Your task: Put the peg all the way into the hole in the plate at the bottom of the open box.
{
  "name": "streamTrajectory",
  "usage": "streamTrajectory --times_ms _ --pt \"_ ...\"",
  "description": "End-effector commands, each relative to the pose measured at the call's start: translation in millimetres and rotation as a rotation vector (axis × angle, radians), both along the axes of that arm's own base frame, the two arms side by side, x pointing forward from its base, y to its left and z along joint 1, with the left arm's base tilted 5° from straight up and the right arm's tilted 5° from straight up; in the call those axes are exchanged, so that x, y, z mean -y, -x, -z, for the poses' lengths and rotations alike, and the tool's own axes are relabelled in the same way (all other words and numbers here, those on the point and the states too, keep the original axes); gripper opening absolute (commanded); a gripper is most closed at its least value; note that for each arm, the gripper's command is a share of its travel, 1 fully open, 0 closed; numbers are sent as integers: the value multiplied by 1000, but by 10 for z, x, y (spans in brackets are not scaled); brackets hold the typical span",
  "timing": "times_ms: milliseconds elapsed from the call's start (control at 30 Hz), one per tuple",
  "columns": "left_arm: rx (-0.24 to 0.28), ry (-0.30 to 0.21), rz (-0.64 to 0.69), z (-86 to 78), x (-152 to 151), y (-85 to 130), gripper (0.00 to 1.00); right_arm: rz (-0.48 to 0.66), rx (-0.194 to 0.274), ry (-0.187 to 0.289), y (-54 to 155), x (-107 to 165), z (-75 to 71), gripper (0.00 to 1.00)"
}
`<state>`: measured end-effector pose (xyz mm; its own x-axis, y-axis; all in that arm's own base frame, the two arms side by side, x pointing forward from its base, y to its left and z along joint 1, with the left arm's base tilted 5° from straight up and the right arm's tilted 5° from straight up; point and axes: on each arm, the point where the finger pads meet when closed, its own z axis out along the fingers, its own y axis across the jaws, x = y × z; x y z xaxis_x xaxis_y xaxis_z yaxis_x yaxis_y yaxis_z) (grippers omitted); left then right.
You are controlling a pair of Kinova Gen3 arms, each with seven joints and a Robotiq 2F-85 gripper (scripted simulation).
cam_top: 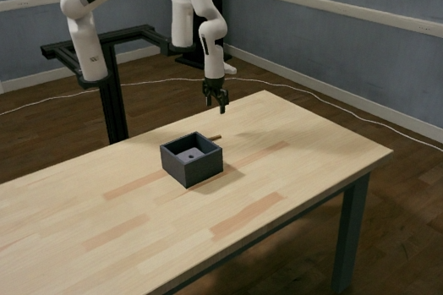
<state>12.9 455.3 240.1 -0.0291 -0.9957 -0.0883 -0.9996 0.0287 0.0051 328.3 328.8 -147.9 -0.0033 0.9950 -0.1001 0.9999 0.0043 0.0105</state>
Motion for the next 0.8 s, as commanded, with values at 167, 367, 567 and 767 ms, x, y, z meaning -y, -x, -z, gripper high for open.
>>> streamTrajectory --times_ms 167,367,567,767 --pt "0 -2 0 -9 -4 0 1000 -112 -20 10 21 34 5 1000" --pt "0 -2 0 -9 -4 0 1000 -273 -50 25 55 88 22 1000" --pt "0 -2 0 -9 -4 0 1000 -485 -90 38 91 148 39 1000" --pt "0 -2 0 -9 -4 0 1000 -652 -121 45 113 186 50 1000"
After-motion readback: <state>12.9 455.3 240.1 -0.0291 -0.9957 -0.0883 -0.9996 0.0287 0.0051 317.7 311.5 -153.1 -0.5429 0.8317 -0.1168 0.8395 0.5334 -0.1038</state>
